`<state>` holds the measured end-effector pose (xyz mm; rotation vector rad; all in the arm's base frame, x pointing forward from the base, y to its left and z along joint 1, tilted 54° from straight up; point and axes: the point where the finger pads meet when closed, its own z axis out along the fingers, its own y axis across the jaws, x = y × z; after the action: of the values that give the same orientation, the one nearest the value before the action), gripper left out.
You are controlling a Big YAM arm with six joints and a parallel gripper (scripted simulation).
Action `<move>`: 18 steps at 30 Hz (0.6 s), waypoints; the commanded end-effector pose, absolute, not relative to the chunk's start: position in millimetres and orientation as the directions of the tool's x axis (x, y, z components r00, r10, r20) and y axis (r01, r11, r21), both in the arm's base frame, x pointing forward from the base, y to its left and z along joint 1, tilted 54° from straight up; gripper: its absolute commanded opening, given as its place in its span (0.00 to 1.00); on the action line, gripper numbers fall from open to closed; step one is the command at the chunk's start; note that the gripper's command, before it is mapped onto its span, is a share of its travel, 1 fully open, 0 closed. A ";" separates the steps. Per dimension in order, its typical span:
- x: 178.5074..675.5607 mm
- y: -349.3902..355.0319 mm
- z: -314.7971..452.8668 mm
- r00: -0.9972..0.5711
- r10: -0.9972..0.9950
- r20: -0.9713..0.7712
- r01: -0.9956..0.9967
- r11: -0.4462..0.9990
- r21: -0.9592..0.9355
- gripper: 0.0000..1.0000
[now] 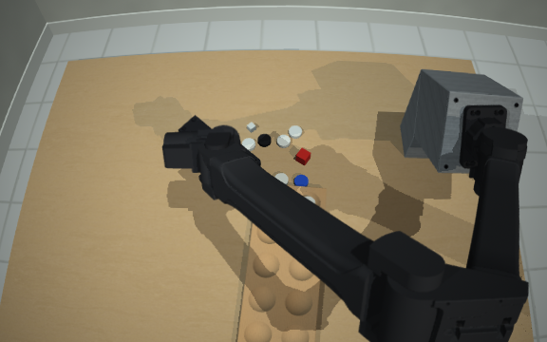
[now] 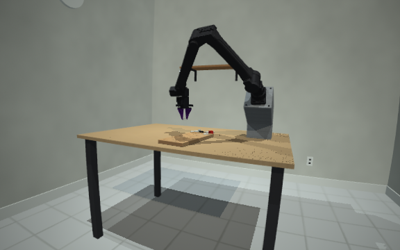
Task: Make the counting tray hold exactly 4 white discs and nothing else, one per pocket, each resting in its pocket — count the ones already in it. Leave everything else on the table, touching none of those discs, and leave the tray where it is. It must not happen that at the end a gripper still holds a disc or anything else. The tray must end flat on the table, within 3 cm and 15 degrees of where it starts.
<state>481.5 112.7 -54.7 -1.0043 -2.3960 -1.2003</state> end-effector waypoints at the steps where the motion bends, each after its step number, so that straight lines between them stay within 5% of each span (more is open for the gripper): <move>1: 491.0 150.1 3.8 -0.693 0.489 0.530 0.718 0.397 0.572 0.00; 18: 439.4 271.8 178.6 -0.686 0.470 0.556 0.725 0.367 0.583 0.00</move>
<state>449.1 262.9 165.3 -0.9582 -2.4047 -1.2596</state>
